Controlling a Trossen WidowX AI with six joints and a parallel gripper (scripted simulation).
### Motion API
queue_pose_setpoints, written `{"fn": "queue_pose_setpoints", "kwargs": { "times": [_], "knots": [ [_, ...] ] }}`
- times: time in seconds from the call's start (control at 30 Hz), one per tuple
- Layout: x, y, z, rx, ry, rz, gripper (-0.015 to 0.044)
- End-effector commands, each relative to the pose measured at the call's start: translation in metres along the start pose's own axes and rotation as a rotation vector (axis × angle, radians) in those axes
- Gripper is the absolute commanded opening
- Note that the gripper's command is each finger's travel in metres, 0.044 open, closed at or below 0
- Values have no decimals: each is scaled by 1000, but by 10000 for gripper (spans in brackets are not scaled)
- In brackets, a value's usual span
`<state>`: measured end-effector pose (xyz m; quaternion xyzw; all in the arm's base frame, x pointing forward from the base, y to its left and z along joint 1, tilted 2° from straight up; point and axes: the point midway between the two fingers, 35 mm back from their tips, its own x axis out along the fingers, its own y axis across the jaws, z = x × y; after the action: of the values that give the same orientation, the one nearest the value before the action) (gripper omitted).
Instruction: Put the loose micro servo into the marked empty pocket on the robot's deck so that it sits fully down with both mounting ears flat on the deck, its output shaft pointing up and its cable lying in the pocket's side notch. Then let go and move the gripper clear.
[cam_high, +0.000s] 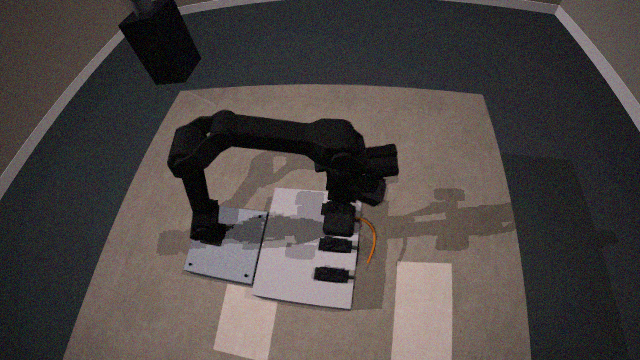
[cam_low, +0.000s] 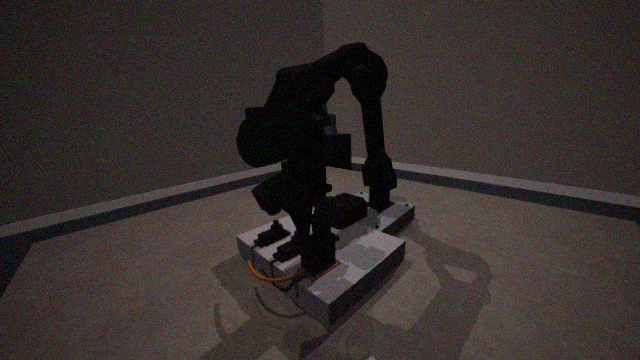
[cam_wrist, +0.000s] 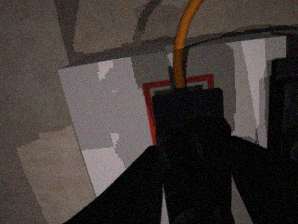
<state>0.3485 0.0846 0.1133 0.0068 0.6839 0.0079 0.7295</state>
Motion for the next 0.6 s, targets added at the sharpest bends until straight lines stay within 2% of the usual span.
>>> {"fn": "queue_pose_setpoints", "kwargs": {
  "times": [0.0, 0.57],
  "knots": [
    [3, 0, 0, -5, -2, 2, 0],
    [20, 0, 0, -5, -2, 2, 0]
  ]
}}
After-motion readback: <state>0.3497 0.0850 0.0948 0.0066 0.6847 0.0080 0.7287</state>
